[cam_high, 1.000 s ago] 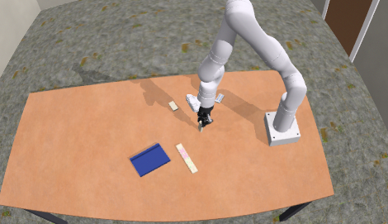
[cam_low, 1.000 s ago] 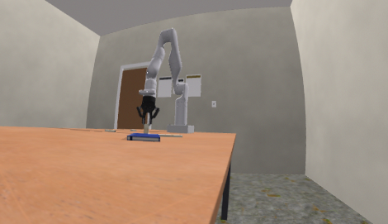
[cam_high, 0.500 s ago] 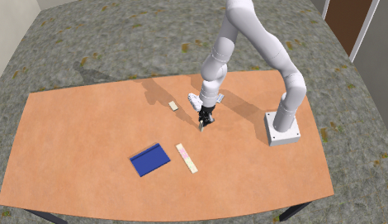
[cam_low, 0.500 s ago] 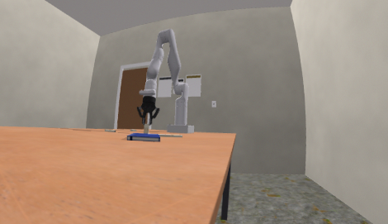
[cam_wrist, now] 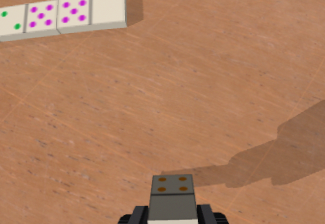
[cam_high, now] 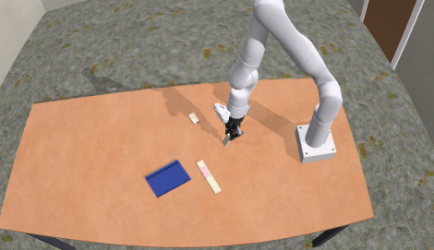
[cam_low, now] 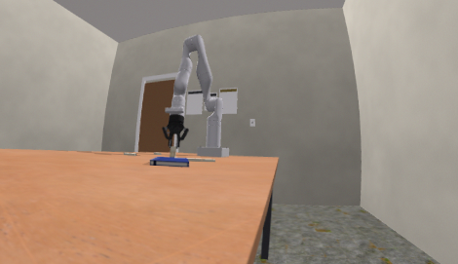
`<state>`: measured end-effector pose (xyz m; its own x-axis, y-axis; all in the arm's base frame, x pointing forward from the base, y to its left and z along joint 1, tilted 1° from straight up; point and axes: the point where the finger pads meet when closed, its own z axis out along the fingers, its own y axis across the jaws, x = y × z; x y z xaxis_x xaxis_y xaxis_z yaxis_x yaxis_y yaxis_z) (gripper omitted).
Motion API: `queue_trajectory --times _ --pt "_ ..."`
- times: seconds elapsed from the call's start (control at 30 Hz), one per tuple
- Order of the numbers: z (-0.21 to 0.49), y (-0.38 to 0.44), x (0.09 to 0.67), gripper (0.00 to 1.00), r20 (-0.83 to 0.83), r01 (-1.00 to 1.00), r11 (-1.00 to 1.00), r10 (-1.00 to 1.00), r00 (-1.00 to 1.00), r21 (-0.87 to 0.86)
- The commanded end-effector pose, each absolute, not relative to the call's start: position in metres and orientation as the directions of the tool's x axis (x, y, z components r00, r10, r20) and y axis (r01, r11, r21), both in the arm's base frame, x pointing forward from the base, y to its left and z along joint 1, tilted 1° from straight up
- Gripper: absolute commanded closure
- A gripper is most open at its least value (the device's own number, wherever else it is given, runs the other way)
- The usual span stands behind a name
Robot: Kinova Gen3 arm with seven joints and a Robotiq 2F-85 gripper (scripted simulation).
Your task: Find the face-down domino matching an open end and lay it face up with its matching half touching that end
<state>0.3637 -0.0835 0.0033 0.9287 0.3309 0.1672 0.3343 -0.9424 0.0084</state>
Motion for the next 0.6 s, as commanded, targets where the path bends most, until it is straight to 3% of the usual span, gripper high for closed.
queue_trajectory --times 0.0,0.57 --pt "-0.001 -0.085 0.359 0.65 0.163 0.334 -0.943 0.330 0.930 0.007" --pt "-0.010 -0.089 0.348 0.65 0.163 0.334 -0.943 0.330 0.930 0.007"
